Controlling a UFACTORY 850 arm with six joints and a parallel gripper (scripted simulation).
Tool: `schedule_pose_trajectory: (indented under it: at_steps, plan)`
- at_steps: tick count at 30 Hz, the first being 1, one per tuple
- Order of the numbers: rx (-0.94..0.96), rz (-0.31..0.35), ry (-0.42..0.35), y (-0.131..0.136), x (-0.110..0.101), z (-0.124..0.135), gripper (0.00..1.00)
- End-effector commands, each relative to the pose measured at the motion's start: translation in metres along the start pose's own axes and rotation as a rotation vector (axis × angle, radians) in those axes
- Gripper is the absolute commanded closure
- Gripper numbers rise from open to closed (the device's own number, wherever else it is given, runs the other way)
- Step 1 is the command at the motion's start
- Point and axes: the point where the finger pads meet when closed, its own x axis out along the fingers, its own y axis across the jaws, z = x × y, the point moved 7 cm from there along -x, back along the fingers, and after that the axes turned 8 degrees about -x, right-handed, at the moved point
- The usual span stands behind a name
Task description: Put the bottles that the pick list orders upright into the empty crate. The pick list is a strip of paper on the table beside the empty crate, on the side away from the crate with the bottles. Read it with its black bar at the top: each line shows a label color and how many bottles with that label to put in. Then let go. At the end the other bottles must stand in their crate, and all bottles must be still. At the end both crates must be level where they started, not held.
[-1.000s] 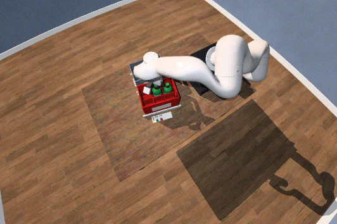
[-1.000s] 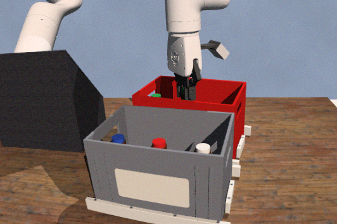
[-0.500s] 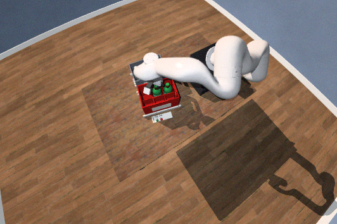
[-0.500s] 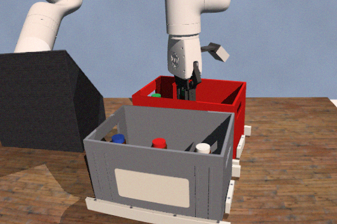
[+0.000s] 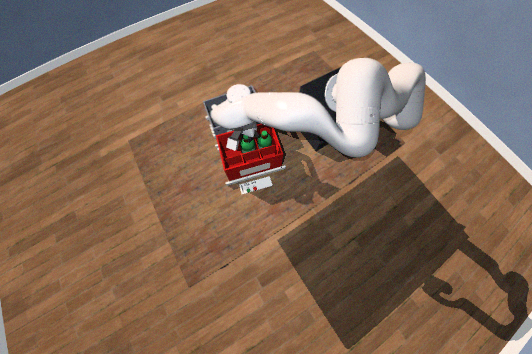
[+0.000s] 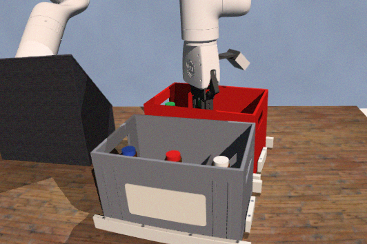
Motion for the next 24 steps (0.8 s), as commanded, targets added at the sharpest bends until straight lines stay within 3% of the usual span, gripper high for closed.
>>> schedule_pose_trajectory:
  at_steps: [1,24]
  plan:
    - [-0.001,0.002,0.001,0.0006,0.0016,-0.0004,1.0]
    - [-0.001,0.002,0.001,0.0006,0.0101,-0.0005,1.0]
